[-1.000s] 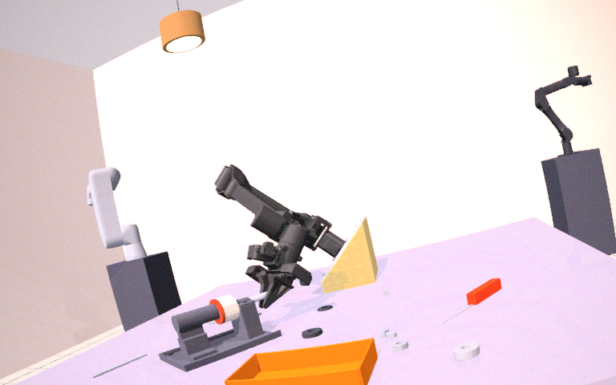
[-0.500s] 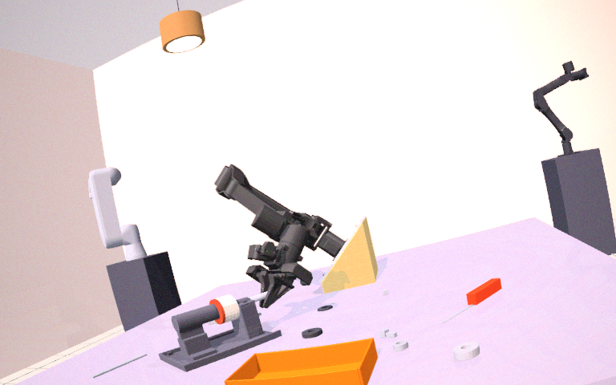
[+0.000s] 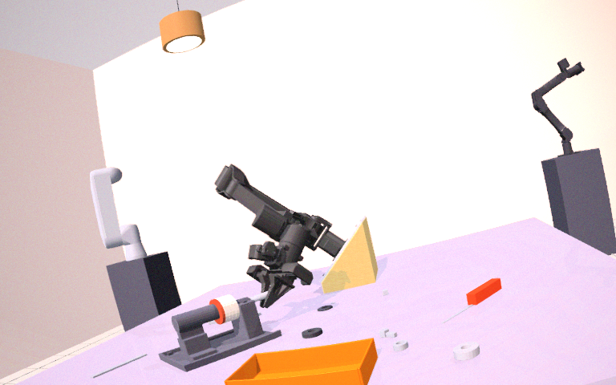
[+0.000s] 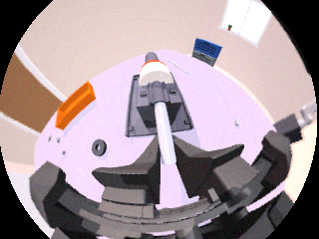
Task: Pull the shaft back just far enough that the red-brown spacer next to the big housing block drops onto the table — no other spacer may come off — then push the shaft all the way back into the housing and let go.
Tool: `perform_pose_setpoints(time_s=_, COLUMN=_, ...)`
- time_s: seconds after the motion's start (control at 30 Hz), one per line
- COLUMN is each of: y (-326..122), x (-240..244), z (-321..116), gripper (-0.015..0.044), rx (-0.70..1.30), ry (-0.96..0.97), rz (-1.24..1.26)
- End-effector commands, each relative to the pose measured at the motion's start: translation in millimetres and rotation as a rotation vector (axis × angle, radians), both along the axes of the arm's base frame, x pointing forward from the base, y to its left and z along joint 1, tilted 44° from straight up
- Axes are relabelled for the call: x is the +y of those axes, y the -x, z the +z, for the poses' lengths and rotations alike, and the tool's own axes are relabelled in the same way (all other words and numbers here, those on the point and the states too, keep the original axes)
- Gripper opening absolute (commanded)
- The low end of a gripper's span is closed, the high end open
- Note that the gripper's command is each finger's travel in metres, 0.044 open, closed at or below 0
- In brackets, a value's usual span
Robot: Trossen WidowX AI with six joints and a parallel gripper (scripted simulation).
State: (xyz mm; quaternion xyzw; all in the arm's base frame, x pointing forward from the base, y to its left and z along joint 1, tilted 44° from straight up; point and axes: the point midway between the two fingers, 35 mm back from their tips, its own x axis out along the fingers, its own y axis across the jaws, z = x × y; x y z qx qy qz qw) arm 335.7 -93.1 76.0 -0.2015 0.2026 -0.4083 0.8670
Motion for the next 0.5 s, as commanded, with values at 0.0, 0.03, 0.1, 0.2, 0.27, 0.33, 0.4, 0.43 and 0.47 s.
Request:
perform_pose_setpoints(time_s=0.0, y=1.3, x=0.3, z=-0.8, gripper=0.0000, rx=-0.002, ry=-0.002, rz=-0.002)
perform_pose_setpoints(time_s=0.03, y=1.3, x=0.3, z=-0.8, gripper=0.0000, rx=-0.002, ry=-0.002, rz=-0.002)
perform_pose_setpoints(time_s=0.1, y=1.5, x=0.4, z=-0.9, gripper=0.0000, rx=-0.002, ry=-0.002, rz=-0.002)
perform_pose_setpoints(time_s=0.2, y=1.7, x=0.5, z=-1.1, gripper=0.0000, rx=-0.002, ry=-0.002, rz=-0.002)
perform_pose_setpoints(time_s=0.27, y=1.9, x=0.6, z=-1.2, gripper=0.0000, rx=-0.002, ry=-0.002, rz=-0.002)
perform_pose_setpoints(time_s=0.33, y=2.0, x=0.7, z=-1.2, gripper=0.0000, rx=-0.002, ry=-0.002, rz=-0.002)
perform_pose_setpoints(time_s=0.4, y=2.2, x=0.8, z=-1.3, gripper=0.0000, rx=-0.002, ry=-0.002, rz=-0.002)
perform_pose_setpoints(time_s=0.43, y=2.2, x=0.8, z=-1.4, gripper=0.0000, rx=-0.002, ry=-0.002, rz=-0.002)
perform_pose_setpoints(time_s=0.47, y=2.3, x=0.9, z=-1.4, gripper=0.0000, rx=-0.002, ry=-0.002, rz=-0.002)
